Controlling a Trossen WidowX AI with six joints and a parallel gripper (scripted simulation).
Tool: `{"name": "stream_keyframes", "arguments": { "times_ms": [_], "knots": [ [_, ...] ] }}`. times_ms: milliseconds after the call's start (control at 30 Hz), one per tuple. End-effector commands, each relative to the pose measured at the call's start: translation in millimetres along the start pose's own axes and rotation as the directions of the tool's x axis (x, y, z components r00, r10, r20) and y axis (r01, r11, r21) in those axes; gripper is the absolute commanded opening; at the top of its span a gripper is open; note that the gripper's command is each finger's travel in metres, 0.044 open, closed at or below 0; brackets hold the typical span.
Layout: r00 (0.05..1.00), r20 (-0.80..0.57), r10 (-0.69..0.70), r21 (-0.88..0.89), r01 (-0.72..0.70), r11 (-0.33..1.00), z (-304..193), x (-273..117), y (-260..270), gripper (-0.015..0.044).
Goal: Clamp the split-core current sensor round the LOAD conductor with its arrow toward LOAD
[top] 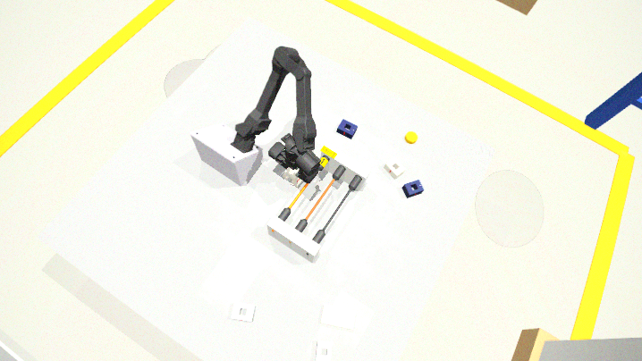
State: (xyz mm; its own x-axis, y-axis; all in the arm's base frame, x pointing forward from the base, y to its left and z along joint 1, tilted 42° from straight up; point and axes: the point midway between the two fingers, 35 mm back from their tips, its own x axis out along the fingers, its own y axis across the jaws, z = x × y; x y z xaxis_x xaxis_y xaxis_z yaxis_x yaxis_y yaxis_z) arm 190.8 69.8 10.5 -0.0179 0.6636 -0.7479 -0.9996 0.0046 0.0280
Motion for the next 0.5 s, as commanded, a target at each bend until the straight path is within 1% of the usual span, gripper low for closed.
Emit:
{"name": "stream_keyframes", "arguments": {
  "times_ms": [0, 133, 167, 467],
  "knots": [
    [1.0, -0.003, -0.002, -0.002, 0.002, 1.0, -0.6, -4.8, -1.7, 0.0121],
    [1.0, -0.01, -0.003, 0.0, 0.003, 1.0, -2.6, -22.7, -5.9, 0.0016],
    [1.0, -0.012, -0.003, 0.0, 0.003, 1.0, -3.1, -27.9, -6.7, 0.0],
    [1.0, -0.015, -0.002, 0.003, 0.002, 1.0, -5.5, -74.3, -11.8, 0.0]
  ]
}}
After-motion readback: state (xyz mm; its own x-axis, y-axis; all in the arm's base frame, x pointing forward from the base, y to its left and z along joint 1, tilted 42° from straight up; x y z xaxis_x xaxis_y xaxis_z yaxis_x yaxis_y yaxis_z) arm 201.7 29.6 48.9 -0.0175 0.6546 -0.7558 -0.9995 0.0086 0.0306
